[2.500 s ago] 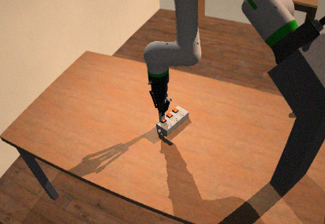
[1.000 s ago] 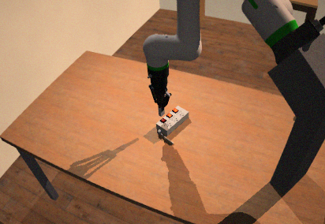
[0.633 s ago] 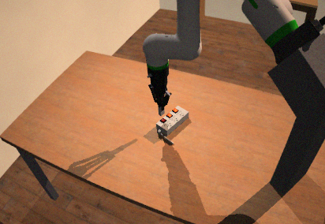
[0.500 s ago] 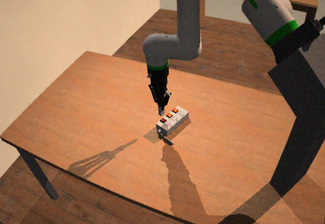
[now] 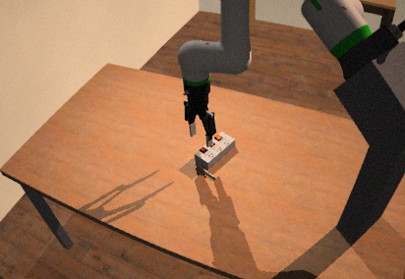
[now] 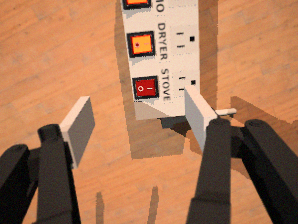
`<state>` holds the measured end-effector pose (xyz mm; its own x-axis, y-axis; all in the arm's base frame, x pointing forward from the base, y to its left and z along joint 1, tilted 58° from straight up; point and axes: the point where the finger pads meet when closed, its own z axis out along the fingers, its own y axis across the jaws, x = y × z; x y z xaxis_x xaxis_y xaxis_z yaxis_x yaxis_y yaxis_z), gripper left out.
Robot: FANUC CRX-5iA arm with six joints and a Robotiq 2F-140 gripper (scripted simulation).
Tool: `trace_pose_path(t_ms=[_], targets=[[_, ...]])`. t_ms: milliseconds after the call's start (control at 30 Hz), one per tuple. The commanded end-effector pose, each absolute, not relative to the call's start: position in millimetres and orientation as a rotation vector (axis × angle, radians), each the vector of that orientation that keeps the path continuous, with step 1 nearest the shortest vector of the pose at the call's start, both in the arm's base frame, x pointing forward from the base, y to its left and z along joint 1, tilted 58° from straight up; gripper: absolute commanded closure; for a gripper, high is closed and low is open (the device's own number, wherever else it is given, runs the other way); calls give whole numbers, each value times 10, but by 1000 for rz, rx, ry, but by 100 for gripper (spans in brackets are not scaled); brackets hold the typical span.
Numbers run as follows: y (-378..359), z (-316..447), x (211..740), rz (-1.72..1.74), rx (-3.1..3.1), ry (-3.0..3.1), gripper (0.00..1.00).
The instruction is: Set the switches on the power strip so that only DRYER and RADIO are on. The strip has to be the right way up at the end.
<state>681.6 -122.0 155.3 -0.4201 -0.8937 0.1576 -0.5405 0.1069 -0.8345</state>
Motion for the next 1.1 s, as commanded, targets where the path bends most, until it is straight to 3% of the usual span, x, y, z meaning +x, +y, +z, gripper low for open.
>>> trace_pose_path(t_ms=[0,567,1067], targets=[[-1177,1604,6746,-1239,-1399,2005,0],[-898,1943,6279,-1239,-1399,2005,0],[-878,1967,6245,-1239,-1399,2005,0]])
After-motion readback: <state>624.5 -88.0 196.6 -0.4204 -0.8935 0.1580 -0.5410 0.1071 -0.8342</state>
